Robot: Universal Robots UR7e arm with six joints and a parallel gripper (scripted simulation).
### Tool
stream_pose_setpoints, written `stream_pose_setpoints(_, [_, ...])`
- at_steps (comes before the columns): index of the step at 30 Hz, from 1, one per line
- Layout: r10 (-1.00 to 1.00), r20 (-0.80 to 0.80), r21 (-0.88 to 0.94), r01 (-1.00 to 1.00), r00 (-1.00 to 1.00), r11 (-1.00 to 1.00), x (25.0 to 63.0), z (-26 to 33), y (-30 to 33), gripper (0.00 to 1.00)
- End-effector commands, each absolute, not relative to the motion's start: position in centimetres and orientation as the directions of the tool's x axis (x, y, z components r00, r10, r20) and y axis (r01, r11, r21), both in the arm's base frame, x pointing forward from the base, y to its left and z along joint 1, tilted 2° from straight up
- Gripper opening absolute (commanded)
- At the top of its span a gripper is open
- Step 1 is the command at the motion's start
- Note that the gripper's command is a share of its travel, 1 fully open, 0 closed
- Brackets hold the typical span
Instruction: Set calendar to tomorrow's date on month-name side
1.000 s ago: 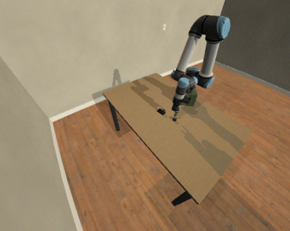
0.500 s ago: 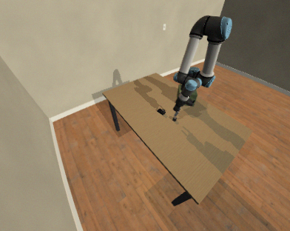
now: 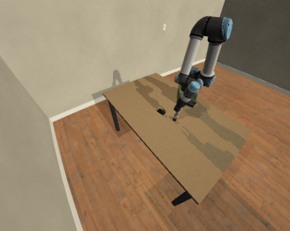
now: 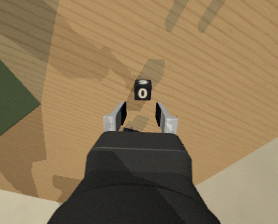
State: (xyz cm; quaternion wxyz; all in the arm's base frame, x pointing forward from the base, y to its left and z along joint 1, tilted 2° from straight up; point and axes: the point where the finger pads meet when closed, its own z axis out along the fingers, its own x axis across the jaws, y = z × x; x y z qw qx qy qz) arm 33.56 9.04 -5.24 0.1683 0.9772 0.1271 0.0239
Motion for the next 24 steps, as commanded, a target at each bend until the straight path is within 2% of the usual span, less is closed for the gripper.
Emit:
stream_pose_setpoints(1, [0.254,-0.002,0.384,0.235,0.967,-0.893,33.50,-5.34,9.06,0.87])
stream_pose_setpoints(10, [0.257,0.007,0.509,0.217,0.966,-0.833,33.57,-5.26,9.27,0.87])
stream_pose_setpoints(24, [0.254,0.006,0.554,0.208,0.967,-0.806,33.52,-5.32,9.29,0.87])
